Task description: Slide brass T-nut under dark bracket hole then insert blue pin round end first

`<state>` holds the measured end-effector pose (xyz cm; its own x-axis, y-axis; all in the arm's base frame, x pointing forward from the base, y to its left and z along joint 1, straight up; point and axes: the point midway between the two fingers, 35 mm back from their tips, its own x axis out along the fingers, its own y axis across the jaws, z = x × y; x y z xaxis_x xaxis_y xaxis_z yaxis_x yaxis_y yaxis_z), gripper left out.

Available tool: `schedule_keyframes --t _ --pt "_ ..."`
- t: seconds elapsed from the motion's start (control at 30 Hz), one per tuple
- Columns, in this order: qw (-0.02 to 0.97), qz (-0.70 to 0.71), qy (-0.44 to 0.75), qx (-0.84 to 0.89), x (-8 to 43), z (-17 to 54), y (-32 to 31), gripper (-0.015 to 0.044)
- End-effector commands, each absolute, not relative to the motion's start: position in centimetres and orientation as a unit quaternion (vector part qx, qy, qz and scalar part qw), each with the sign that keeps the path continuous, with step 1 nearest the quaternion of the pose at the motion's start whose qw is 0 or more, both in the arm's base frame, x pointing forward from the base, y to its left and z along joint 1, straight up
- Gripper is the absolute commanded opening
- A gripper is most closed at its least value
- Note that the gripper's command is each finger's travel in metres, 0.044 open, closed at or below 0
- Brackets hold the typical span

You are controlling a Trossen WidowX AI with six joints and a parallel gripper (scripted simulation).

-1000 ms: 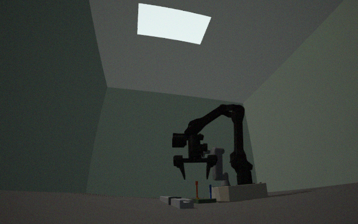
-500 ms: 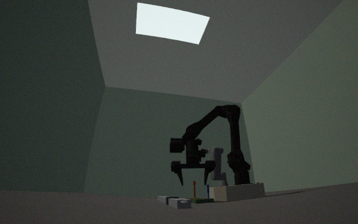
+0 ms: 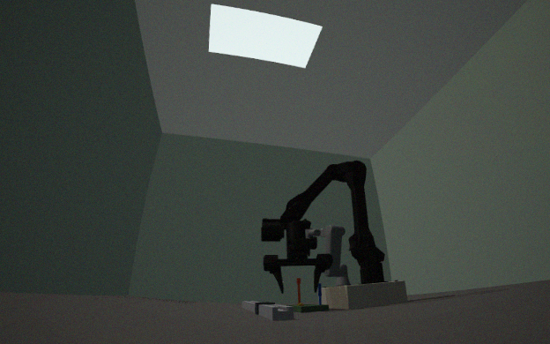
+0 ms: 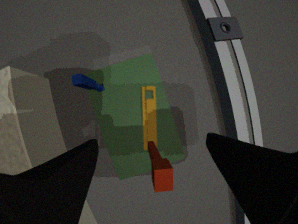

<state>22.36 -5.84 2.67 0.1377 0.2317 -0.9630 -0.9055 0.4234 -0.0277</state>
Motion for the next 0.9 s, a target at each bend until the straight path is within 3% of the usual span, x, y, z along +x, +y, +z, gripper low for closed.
schedule_keyframes --t 0.0,0.6,0.87 --pt "0.676 0.419 0.507 -0.332 22.31 2.49 -5.86 0.0335" --pt "0.676 0.419 0.507 -0.332 22.31 2.49 -5.86 -0.0137" --pt "0.676 0.419 0.507 -0.332 22.35 2.71 -5.88 -0.0150"
